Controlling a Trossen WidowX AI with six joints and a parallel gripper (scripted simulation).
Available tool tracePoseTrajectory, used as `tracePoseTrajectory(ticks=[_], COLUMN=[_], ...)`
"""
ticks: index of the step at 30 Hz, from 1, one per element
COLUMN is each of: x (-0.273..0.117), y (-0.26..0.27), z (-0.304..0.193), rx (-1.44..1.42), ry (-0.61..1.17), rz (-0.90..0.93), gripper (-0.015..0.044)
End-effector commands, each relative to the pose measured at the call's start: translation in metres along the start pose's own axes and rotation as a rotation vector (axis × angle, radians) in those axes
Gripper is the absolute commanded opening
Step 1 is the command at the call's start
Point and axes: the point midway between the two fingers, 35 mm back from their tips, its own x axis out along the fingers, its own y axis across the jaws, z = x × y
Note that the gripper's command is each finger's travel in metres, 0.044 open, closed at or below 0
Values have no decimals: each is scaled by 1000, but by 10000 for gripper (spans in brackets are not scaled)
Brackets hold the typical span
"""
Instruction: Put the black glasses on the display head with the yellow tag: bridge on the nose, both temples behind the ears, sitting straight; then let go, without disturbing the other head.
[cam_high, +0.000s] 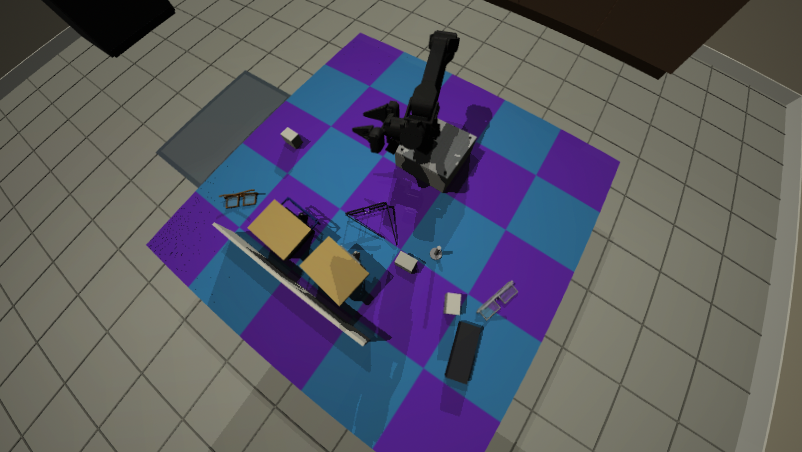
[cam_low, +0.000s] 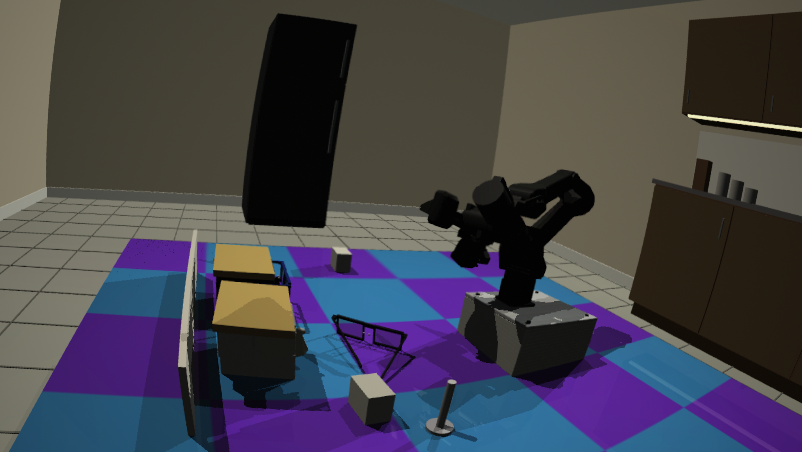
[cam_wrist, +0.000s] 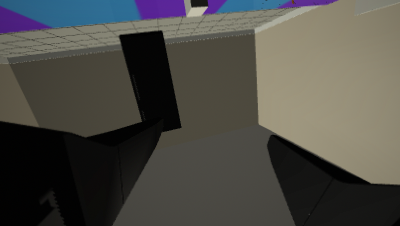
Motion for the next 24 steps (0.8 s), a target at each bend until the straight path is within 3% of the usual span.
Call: tracePoseTrajectory(ticks=[1, 8, 15, 17, 24], x=[0, 0, 1, -1, -14], y=[0, 0, -34, -45, -80], z=[0, 0, 23, 34, 80], rx=[0, 0, 413, 566, 1090], ry=[0, 0, -273, -370, -615], rz=[0, 0, 38, 99, 509], gripper=[426, 440, 256, 204, 200])
